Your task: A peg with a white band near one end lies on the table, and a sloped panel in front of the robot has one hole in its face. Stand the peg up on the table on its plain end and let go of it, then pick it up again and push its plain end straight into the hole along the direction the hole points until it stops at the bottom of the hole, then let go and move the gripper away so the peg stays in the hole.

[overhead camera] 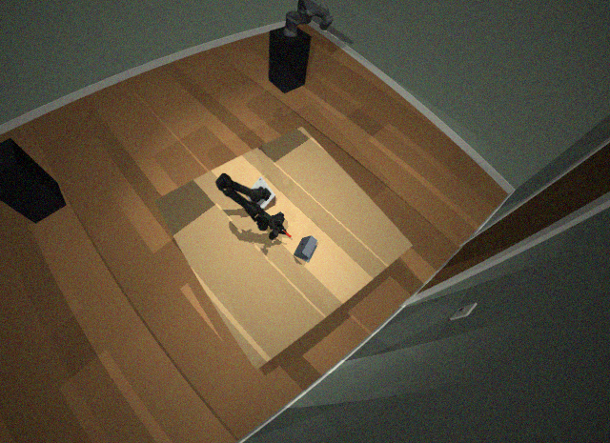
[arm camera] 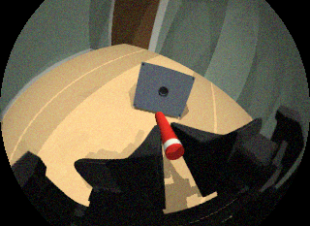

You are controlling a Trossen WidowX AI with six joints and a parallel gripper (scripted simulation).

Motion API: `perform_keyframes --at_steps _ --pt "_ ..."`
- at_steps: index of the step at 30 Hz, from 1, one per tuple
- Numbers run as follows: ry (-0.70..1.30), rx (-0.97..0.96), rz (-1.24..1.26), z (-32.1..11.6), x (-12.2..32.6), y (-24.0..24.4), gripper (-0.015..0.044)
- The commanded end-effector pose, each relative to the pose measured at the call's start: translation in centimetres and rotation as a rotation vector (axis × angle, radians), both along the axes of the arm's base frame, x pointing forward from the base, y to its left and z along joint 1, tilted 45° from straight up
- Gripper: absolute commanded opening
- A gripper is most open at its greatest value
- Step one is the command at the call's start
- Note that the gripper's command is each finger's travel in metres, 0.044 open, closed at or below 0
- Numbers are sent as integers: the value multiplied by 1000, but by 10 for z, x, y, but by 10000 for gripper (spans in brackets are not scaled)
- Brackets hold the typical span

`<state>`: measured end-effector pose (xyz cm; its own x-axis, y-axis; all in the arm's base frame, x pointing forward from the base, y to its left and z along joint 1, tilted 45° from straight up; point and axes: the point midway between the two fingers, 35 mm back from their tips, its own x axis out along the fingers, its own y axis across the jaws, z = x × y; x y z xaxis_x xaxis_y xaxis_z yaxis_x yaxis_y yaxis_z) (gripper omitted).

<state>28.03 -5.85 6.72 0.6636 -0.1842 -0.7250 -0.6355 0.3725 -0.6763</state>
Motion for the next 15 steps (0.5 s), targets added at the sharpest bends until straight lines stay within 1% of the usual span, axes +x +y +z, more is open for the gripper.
perform_keyframes --at_steps 1,15 --pt "-2 -2 12 -3 1 0 0" --pt "-32 -16 46 -7 14 1 0"
